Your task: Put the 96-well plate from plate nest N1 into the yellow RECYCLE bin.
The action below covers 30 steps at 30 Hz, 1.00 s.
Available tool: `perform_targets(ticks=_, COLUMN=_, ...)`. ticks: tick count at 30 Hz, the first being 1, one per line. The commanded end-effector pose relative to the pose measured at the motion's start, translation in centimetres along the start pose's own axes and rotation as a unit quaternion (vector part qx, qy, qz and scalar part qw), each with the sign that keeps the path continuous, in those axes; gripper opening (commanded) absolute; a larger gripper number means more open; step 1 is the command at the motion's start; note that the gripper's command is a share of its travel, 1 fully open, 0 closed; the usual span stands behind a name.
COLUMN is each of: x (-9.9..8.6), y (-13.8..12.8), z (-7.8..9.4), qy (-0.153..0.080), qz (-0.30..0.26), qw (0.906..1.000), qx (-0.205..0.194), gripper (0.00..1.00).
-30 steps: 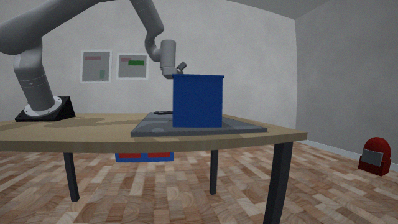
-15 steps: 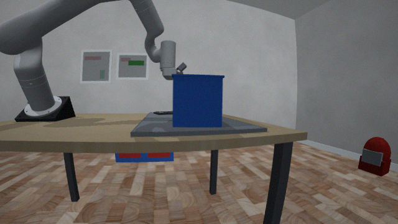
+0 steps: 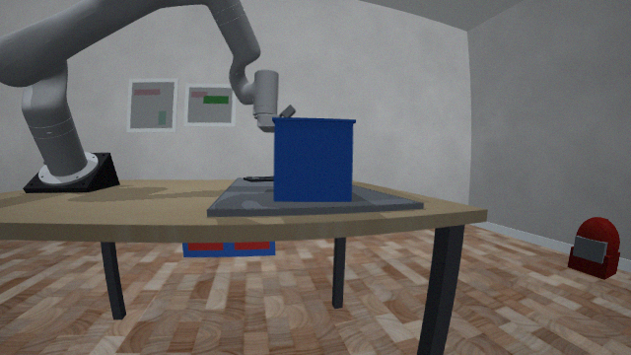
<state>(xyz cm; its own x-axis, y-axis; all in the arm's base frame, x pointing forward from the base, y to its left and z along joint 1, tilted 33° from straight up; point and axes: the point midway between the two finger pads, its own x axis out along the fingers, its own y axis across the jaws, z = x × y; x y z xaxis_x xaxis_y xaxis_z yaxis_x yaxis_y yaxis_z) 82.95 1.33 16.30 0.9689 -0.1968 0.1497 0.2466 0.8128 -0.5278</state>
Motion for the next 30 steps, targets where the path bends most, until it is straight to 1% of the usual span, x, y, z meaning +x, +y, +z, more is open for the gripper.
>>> perform_targets(ticks=1, x=0.07, y=0.01, z=-0.52, qy=-0.001, qz=0.000, qw=1.0000, qx=0.000, gripper=0.00)
perform_targets(ticks=21, x=0.08, y=0.01, z=-0.53, qy=-0.001, qz=0.000, qw=1.0000, qx=0.000, gripper=0.00)
perform_targets(ticks=22, x=0.08, y=0.01, z=-0.53, qy=-0.001, qz=0.000, qw=1.0000, qx=0.000, gripper=0.18)
perform_targets(ticks=30, x=0.07, y=0.01, z=-0.53, qy=-0.001, qz=0.000, qw=1.0000, qx=0.000, gripper=0.18)
